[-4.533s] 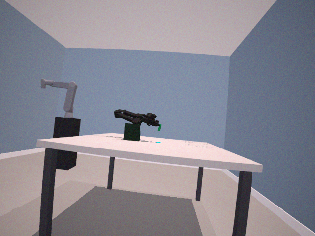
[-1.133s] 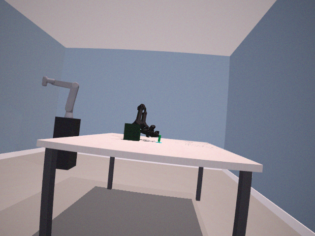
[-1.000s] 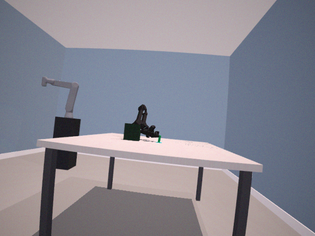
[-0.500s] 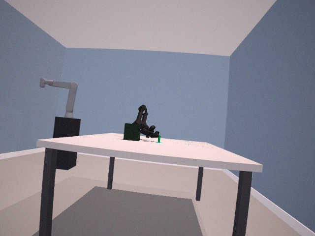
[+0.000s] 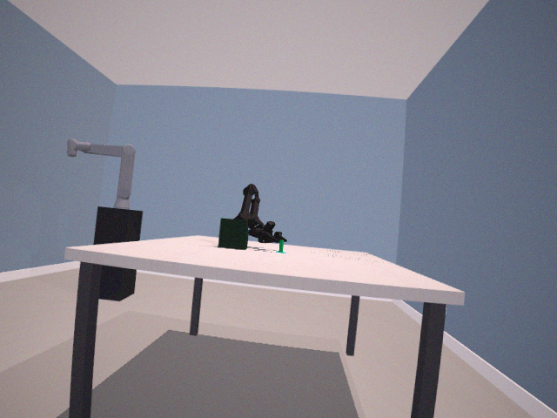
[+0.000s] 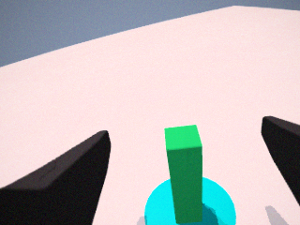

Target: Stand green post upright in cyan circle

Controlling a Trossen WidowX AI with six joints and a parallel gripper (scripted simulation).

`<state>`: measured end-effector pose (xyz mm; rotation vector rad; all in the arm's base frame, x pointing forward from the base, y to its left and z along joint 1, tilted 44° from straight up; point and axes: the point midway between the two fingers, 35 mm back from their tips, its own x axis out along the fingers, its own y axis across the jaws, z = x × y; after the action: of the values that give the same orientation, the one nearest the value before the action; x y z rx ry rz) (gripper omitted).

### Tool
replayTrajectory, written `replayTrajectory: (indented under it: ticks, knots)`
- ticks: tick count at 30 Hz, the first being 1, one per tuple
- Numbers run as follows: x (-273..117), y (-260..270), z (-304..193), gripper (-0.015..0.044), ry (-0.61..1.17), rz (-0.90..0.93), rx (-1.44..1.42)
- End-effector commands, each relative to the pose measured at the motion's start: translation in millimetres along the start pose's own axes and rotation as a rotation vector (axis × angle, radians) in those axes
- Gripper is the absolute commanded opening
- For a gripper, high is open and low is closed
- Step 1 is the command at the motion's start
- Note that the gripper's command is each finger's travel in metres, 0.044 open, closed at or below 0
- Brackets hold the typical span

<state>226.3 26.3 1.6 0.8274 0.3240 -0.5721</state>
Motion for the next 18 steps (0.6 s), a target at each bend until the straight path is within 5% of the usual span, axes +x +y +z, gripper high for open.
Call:
replayTrajectory:
  ticks: [1, 18]
  knots:
    - [-0.9, 3.8, 7.0, 0.0400, 0.006, 0.004, 0.003]
    - [-6.3, 8.7, 43.6, 0.0400, 0.002, 0.012, -0.003]
